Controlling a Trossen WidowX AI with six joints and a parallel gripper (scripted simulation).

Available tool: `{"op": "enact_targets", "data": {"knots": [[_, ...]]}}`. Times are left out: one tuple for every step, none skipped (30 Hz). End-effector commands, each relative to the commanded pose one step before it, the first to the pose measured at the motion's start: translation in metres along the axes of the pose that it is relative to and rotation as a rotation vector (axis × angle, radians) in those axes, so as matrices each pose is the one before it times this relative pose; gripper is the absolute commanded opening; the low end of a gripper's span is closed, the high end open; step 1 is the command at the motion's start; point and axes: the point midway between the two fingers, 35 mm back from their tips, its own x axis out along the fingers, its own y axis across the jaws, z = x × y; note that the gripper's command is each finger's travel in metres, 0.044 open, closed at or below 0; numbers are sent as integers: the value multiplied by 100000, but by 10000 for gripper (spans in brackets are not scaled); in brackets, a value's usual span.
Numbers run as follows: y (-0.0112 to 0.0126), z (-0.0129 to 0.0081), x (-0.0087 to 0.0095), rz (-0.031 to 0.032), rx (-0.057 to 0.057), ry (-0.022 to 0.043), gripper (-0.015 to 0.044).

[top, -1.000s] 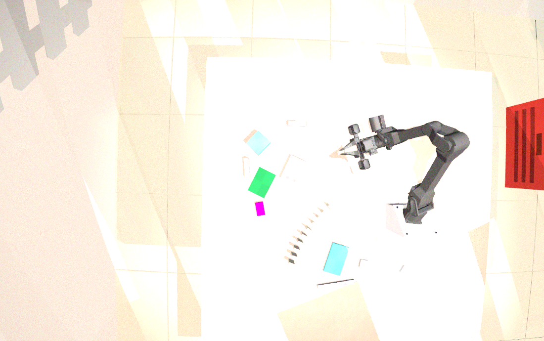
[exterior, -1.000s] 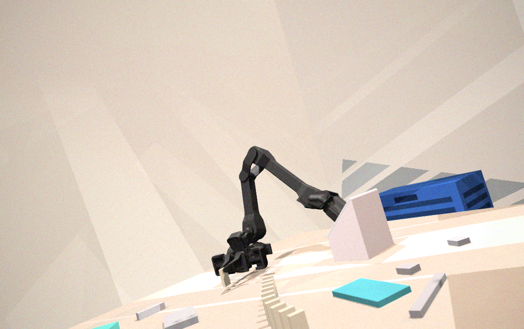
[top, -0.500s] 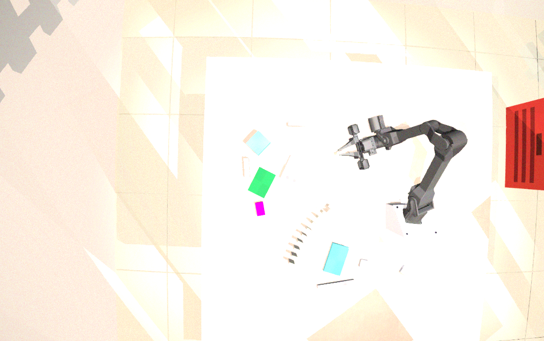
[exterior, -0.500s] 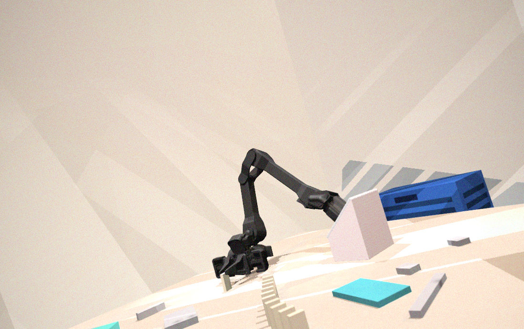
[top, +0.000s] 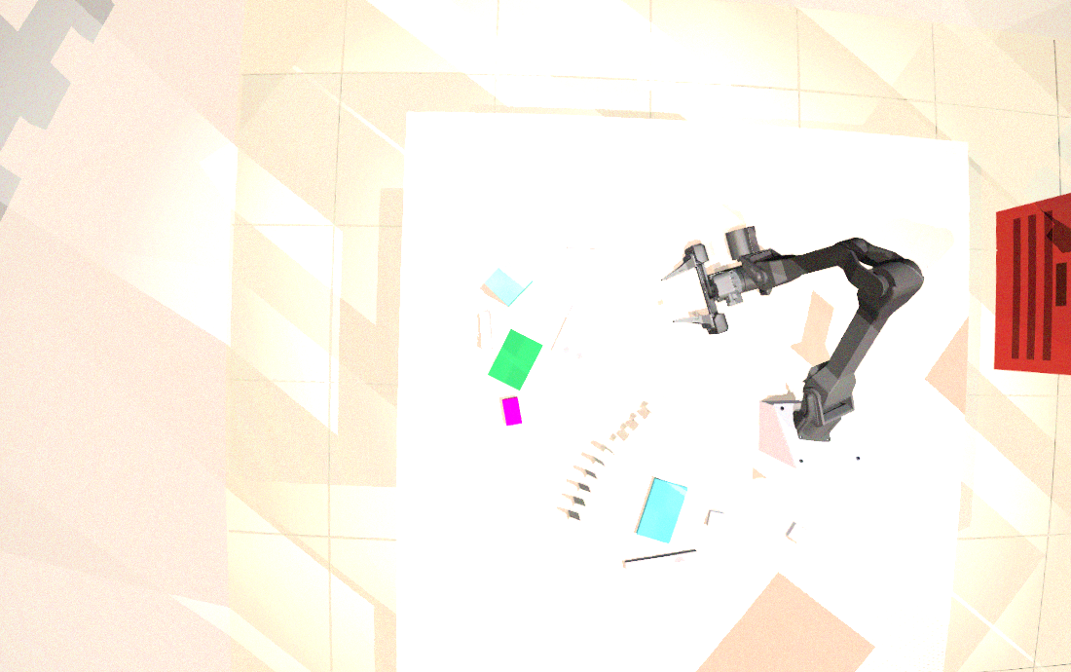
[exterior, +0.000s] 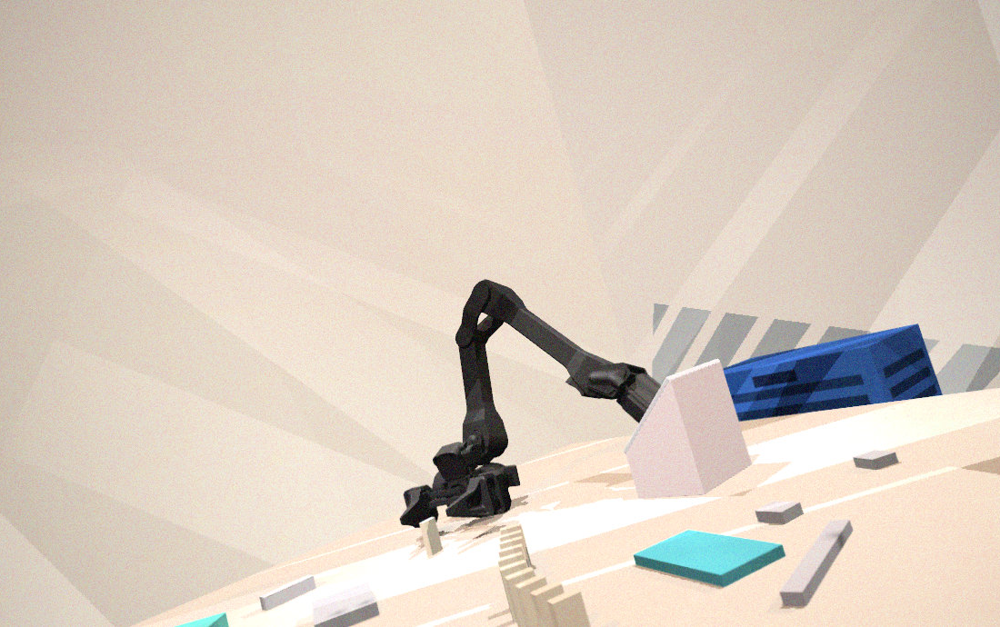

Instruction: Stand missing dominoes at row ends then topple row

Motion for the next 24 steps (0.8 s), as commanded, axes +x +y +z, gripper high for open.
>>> {"op": "enact_targets", "data": {"knots": [[-13,2858,-16,-8,-322,-63,440],[47,800,-15,-40,93,12,440],[40,475,-12,-33,58,1,440],[15,157,-4,-12,20,-1,440],[0,0,0,0,0,0,440],[0,0,0,0,0,0,440],[0,0,0,0,0,0,440],[0,0,0,0,0,0,440],[0,0,0,0,0,0,440],[-24,-39,48,76,717,434,440],[-70,-116,144,213,2146,1306,440],[-118,-185,237,306,3559,2190,440],[-166,-241,325,322,4945,3089,440],[-214,-278,407,226,6290,4006,440],[-260,-292,477,-19,7579,4928,440],[-283,-263,501,-415,8279,5488,440],[-274,-202,470,-848,8179,5501,440],[-258,-145,431,-1289,8025,5440,440],[-237,-95,387,-1735,7868,5337,440],[-215,-55,369,-2300,8267,5563,440],[-199,-15,332,-3047,8727,5766,440],[-167,24,258,-3623,8513,5437,440],[-133,54,180,-4160,8300,5042,440],[-97,72,103,-4639,8086,4594,440]]}}
